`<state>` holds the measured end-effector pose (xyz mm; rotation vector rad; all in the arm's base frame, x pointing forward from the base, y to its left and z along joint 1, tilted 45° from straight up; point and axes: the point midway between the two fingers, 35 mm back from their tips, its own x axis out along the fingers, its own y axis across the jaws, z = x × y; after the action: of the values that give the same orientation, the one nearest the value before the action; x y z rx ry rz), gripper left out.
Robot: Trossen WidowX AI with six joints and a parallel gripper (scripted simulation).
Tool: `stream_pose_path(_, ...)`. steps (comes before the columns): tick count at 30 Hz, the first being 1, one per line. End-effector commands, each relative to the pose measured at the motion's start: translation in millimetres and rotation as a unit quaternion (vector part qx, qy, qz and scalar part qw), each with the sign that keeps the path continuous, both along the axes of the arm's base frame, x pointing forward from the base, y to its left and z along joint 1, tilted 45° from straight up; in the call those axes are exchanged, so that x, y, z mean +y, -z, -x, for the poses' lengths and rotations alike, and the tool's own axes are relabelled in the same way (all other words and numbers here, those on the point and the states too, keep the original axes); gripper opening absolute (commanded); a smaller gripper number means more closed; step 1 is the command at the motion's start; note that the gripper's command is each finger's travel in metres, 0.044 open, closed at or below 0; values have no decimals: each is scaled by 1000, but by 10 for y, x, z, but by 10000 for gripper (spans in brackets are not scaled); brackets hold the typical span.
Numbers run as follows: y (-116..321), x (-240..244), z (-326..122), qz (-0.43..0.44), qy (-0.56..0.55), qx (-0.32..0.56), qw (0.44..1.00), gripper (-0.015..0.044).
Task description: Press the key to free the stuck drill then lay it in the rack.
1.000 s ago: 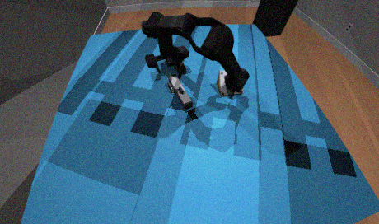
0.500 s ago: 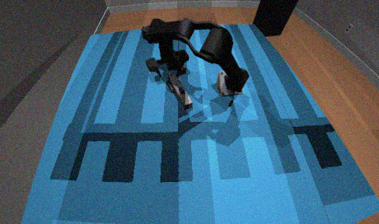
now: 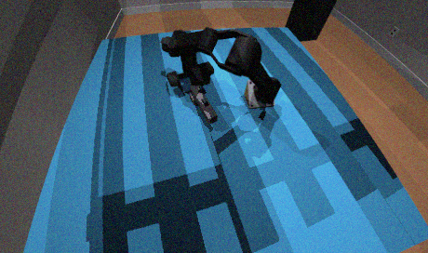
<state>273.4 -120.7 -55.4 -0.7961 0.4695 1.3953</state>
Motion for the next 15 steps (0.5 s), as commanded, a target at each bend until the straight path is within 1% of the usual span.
stream_pose_path(1,24,54,-3,-2,2,0,1000,440)
stream_pose_path(3,34,73,-4,-2,2,0,1000,440)
stream_pose_path(15,21,43,-1,0,0,0,1000,125)
